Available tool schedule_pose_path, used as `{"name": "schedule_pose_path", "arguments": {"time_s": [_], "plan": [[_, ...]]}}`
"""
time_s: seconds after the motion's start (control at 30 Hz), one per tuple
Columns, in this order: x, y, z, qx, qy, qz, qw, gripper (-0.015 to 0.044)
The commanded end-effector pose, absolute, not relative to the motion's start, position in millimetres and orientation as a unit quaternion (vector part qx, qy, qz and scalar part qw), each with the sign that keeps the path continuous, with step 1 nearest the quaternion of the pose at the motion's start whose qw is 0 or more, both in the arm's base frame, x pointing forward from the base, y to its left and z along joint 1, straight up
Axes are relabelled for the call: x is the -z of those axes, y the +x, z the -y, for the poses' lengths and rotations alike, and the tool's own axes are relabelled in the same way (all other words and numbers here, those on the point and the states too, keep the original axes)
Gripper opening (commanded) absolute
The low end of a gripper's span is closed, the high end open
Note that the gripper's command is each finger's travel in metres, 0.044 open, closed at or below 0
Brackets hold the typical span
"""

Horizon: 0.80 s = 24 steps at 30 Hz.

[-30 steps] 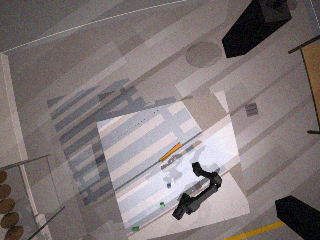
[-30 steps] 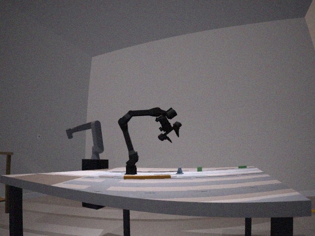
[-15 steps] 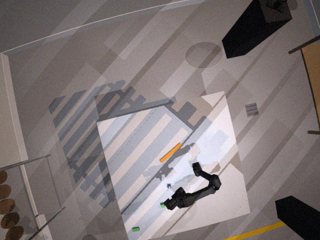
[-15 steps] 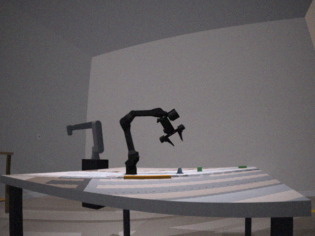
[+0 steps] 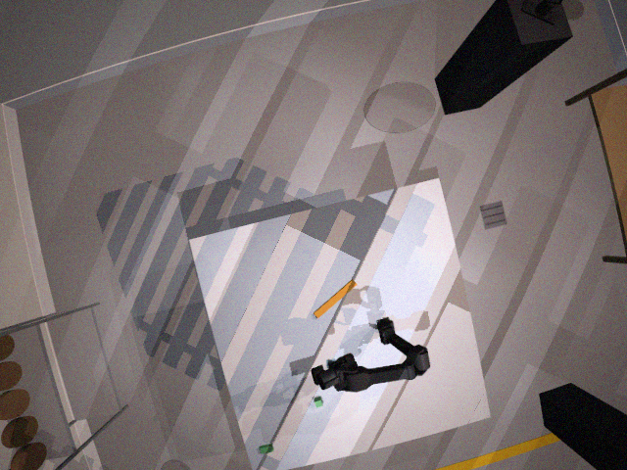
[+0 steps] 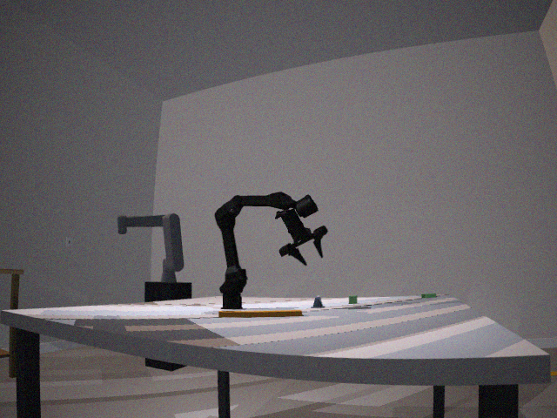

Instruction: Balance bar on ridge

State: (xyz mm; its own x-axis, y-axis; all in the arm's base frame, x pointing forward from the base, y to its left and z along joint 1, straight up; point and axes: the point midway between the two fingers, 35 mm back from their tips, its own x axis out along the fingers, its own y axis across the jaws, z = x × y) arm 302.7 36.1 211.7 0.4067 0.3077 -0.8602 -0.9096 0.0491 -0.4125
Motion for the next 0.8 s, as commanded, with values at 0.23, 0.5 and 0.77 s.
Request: {"name": "schedule_pose_path", "arguments": {"time_s": [0.23,0.5,0.77], "plan": [[-186,300,23,-0.403,-0.461,-0.396,0.685,0.0315],[-172,291,64,-0.359,-0.418,-0.460,0.697,0.0315],[-158,275,103,-0.313,-0.370,-0.519,0.703,0.0315]]}}
